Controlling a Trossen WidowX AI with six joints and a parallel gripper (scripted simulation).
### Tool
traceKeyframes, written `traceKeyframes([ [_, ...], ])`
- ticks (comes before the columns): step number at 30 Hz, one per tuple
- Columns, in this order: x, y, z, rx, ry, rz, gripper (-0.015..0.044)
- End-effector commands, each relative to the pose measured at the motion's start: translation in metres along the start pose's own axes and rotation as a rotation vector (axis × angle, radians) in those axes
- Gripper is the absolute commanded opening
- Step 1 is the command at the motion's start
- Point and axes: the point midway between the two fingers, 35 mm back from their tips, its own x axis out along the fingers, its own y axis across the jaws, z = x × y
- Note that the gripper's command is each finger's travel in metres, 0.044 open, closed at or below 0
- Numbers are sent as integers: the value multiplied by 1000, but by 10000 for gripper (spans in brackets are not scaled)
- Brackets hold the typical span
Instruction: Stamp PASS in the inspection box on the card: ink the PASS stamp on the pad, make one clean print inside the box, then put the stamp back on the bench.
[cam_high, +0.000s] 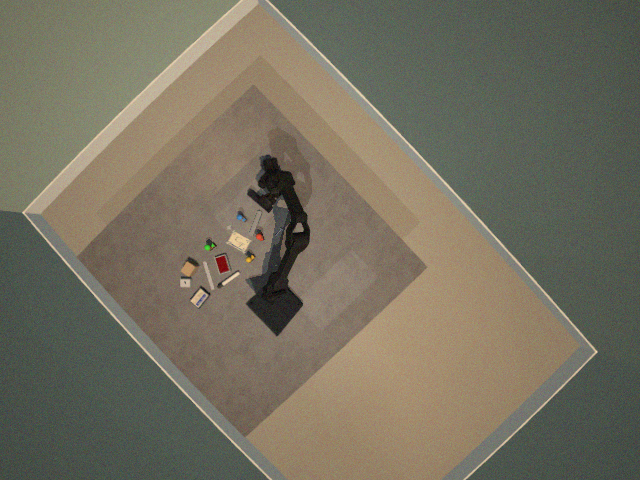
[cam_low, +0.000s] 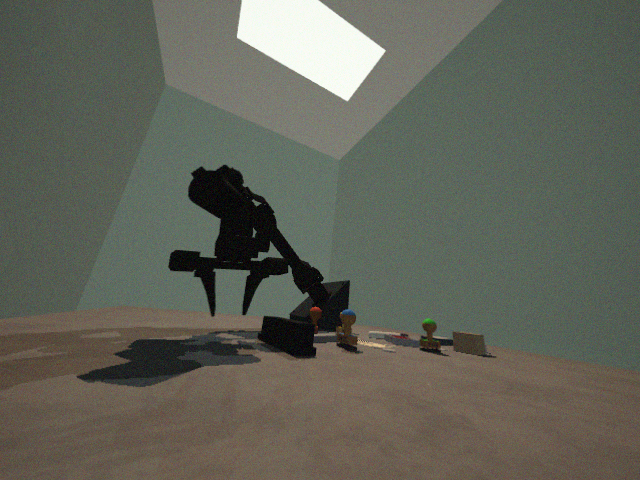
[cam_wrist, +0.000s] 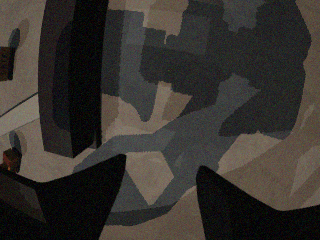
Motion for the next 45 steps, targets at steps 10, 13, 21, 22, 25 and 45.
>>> traceKeyframes([
  [10, 0, 212, 90, 2, 26, 41, 225],
  [13, -4, 266, 94, 4, 33, 22, 225],
  [21, -13, 407, 70, 16, 12, -78, 225],
  [22, -14, 419, 66, 17, 6, -90, 225],
  [25, -14, 425, 63, 19, 2, -96, 225],
  [45, 7, 429, 65, 18, 2, -96, 225],
])
